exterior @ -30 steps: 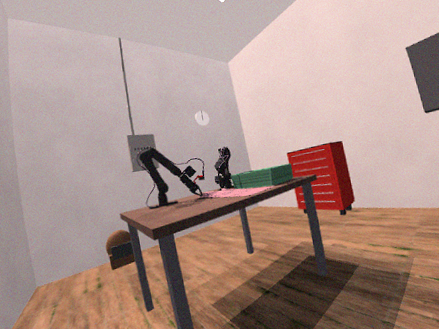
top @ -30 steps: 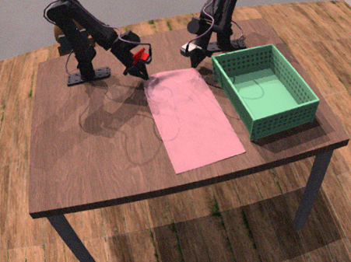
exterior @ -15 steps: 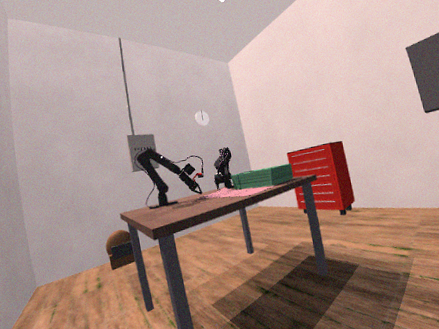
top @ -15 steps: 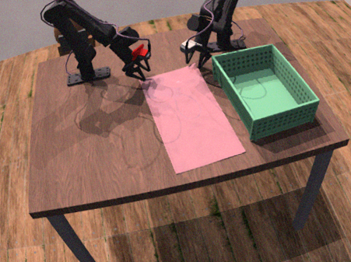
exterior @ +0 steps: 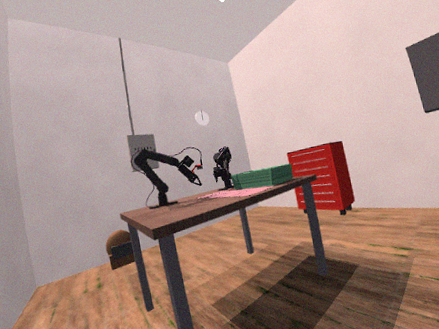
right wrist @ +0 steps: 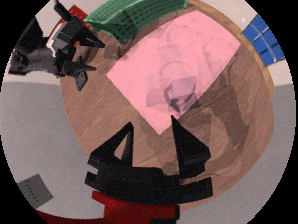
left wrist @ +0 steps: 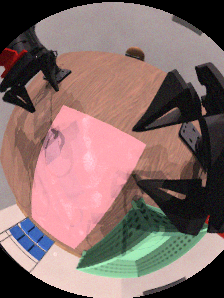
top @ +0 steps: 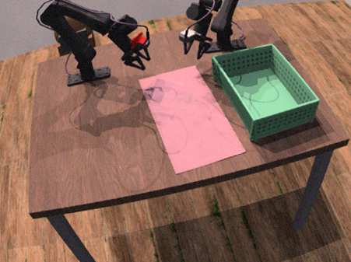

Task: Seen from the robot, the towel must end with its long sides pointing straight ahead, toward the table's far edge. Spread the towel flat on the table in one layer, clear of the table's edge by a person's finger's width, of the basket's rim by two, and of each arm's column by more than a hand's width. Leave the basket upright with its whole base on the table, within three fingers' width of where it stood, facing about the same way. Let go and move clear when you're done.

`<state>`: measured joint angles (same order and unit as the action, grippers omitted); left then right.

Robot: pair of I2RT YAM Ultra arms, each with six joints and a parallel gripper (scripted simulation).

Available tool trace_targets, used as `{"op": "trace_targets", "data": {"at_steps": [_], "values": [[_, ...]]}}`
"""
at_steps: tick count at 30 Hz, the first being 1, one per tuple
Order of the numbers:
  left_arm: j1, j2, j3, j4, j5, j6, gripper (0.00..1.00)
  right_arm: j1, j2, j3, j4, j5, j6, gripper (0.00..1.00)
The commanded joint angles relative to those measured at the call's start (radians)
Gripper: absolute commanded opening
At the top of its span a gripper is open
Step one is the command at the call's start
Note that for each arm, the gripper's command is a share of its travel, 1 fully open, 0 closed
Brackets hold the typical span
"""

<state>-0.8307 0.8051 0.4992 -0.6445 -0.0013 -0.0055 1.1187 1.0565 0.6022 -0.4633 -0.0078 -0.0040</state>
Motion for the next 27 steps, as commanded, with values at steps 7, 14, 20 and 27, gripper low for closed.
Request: {"op": "trace_targets", "data": {"at_steps": [7, 14, 20, 27], "values": [[0.17, 0.165, 0.198, -0.012, -0.008, 0.001, 0.64, -0.163, 0.123, 0.193, -0.105, 0.013, 0.001, 0.64], [0.253, 0.28, 0.315, -0.015, 0.0, 0.004, 0.64, -0.243, 0.208, 0.313, -0.138, 0.009, 0.002, 0.64], [0.265, 0.277, 0.345, -0.022, -0.003, 0.004, 0.64, -0.255, 0.221, 0.346, -0.152, 0.009, 0.002, 0.64], [0.257, 0.278, 0.346, -0.022, -0.002, 0.004, 0.64, -0.255, 0.209, 0.347, -0.153, 0.009, 0.002, 0.64]]}}
